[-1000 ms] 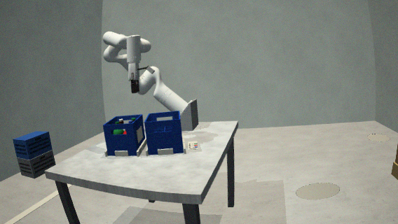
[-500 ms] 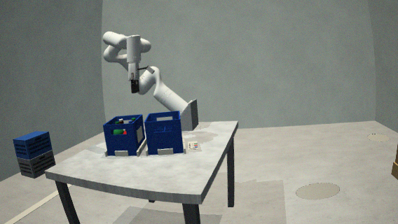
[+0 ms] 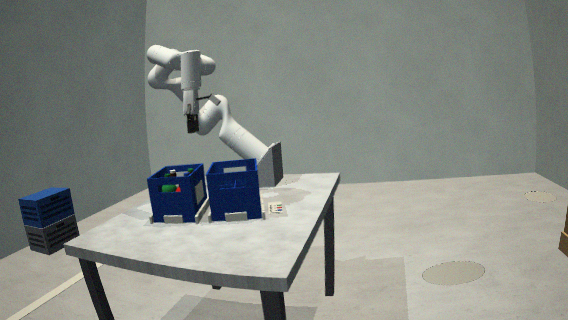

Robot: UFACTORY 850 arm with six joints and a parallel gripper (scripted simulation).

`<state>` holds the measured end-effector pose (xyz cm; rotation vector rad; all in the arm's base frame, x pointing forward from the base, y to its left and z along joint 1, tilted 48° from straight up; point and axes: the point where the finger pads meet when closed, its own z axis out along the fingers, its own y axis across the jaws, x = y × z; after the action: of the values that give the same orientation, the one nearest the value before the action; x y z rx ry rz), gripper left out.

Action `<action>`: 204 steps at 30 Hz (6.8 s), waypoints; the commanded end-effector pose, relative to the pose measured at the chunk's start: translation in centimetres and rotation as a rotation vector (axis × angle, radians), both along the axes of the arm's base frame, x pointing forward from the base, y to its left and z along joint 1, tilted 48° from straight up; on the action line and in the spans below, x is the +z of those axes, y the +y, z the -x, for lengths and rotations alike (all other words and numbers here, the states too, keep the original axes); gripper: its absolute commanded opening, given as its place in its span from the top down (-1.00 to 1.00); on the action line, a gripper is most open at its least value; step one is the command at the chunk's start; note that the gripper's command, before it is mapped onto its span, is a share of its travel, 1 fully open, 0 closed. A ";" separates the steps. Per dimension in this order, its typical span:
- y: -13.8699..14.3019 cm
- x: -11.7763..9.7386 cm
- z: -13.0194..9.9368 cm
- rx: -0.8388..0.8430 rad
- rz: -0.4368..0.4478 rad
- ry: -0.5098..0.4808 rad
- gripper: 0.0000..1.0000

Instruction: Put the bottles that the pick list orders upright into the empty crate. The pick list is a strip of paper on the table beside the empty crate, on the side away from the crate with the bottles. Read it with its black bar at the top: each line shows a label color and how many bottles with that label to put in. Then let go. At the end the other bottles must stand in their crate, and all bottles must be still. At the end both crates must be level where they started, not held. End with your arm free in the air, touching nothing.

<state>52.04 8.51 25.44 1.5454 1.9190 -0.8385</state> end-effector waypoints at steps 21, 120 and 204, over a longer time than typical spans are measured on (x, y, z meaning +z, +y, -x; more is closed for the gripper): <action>-4.5 -1.5 -1.3 -0.221 -0.009 -0.250 -0.29; -11.5 -4.8 -2.8 -1.568 -0.056 -1.759 -0.29; -15.8 -8.7 -2.9 -1.568 -0.056 -1.759 1.00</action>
<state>54.87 -7.38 16.71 2.2267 -0.6531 0.3229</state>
